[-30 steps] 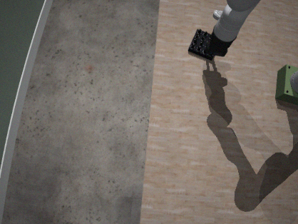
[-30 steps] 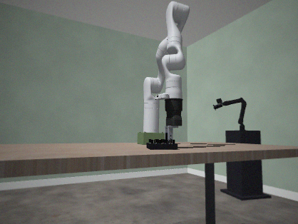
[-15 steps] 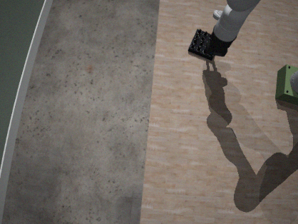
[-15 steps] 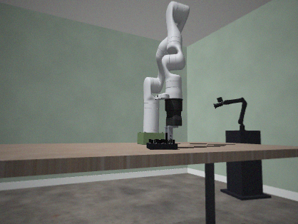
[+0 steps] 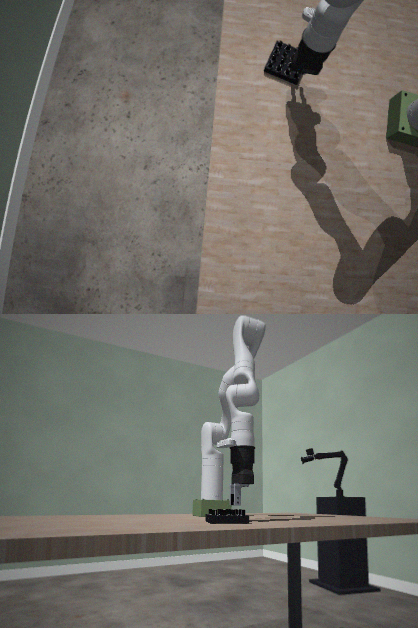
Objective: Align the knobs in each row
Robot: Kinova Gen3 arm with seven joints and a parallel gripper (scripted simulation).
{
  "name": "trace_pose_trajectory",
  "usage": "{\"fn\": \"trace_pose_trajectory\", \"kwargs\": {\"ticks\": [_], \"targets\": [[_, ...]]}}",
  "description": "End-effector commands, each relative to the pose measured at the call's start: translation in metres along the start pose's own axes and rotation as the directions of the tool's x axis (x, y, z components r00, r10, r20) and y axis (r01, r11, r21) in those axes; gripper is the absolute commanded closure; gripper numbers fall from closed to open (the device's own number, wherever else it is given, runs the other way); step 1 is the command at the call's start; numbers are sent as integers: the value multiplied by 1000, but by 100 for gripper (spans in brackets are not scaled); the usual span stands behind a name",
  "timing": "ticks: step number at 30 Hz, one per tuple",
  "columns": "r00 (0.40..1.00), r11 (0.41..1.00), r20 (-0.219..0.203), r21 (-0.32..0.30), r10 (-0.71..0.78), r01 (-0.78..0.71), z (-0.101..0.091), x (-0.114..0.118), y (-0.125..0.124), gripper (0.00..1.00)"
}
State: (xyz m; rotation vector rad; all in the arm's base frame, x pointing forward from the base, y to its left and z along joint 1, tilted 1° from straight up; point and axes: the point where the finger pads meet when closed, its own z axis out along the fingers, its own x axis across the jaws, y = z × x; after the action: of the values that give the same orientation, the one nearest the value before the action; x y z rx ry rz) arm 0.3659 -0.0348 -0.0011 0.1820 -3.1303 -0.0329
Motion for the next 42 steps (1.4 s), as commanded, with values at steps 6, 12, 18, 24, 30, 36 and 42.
{"fn": "trace_pose_trajectory", "kwargs": {"ticks": [6, 12, 18, 24, 30, 36, 42], "targets": [[1000, 1000, 8, -1, -6, 6, -19, -5, 4, 54], [1000, 1000, 8, -1, -6, 6, -19, -5, 4, 54], [1000, 1000, 8, -1, -6, 6, -19, -5, 4, 54], [1000, 1000, 8, -1, -6, 6, -22, -5, 4, 0], [1000, 1000, 8, -1, -6, 6, -34, -4, 4, 0], [1000, 1000, 8, -1, -7, 7, -69, -4, 4, 0], [1000, 1000, 8, -1, -7, 7, -102, -4, 4, 0]]}}
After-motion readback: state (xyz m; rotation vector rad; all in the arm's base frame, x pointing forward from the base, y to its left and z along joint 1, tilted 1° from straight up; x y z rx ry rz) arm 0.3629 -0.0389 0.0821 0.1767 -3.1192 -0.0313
